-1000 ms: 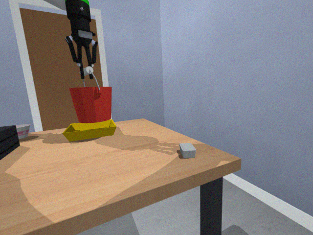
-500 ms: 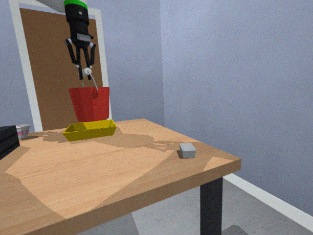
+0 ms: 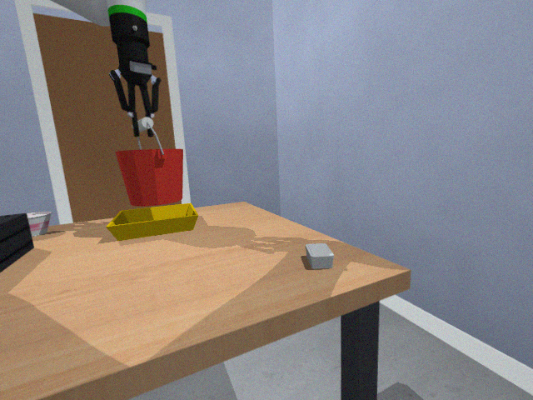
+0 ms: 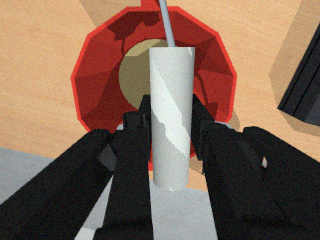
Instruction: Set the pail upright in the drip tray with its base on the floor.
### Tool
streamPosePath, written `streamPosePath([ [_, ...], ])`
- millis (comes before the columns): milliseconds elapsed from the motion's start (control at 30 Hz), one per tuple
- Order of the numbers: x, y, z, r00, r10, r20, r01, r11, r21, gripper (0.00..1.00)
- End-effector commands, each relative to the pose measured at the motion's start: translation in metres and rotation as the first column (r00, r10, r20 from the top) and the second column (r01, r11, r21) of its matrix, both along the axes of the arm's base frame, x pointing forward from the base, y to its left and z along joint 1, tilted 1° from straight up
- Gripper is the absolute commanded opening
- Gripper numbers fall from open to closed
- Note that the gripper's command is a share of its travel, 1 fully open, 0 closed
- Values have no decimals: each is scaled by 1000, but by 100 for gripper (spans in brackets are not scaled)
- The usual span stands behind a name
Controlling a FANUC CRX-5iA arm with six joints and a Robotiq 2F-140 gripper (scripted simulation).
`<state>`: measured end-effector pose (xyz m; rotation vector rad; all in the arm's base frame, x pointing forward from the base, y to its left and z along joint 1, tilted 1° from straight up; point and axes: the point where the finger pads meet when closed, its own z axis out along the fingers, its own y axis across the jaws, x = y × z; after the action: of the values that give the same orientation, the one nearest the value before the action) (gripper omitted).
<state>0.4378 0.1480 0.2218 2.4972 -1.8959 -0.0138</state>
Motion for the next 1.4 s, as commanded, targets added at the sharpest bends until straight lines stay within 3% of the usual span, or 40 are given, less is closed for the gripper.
streamPosePath([
  [0, 0, 5, 1, 1000, 0, 2, 0, 1000, 0, 10],
  [700, -5, 30, 1, 1000, 0, 2, 0, 1000, 0, 10],
  [1367, -6, 37, 1, 1000, 0, 2, 0, 1000, 0, 10],
])
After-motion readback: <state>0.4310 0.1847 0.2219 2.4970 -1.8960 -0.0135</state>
